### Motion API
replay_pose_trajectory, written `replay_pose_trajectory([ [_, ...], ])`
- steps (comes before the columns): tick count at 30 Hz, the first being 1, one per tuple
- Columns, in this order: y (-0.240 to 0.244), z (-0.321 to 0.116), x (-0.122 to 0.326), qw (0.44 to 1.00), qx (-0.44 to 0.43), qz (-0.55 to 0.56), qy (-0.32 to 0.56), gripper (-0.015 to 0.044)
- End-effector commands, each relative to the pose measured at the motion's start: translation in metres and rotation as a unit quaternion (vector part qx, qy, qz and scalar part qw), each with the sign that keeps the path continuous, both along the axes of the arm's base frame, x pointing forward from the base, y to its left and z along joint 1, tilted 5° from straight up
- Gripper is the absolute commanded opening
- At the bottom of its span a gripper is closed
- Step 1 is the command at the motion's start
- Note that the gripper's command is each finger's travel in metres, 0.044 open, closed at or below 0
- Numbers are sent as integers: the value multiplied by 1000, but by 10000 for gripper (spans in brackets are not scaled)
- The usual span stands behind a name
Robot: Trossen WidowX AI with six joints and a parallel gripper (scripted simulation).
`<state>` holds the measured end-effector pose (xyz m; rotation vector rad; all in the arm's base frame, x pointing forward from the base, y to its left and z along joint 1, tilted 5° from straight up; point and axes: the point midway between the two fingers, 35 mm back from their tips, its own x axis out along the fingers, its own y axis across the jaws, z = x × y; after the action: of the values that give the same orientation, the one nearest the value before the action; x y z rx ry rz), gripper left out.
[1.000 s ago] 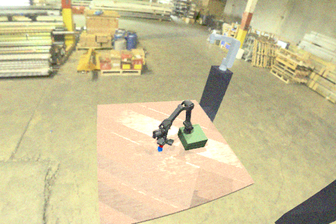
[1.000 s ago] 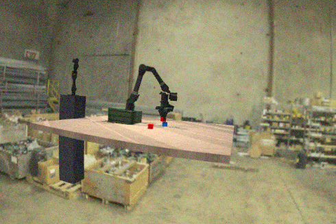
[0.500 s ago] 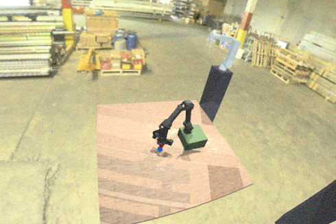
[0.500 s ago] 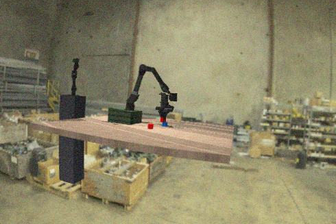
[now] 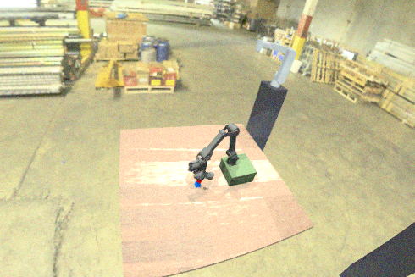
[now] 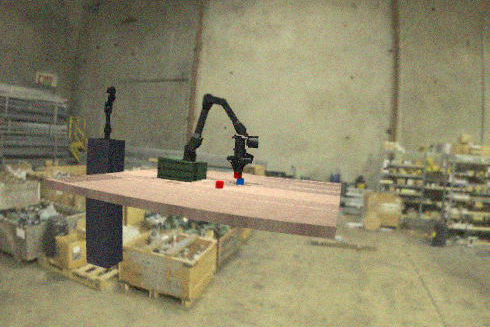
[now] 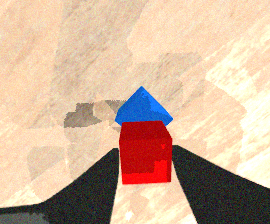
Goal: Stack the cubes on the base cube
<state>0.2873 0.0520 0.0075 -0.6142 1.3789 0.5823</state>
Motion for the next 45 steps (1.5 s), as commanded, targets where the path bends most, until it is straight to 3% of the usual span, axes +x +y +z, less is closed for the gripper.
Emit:
replay_pose_trajectory([
  [1,-1,0,0,1000,-3,-1,-1,205],
  [23,0,30,-3,1000,0,0,0,205],
  [25,-5,29,-2,1000,2,-26,2,258],
  [29,-34,34,0,983,16,-181,5,265],
  [37,-94,45,-4,873,44,-485,9,265],
  [45,-152,56,-22,670,69,-739,10,265],
])
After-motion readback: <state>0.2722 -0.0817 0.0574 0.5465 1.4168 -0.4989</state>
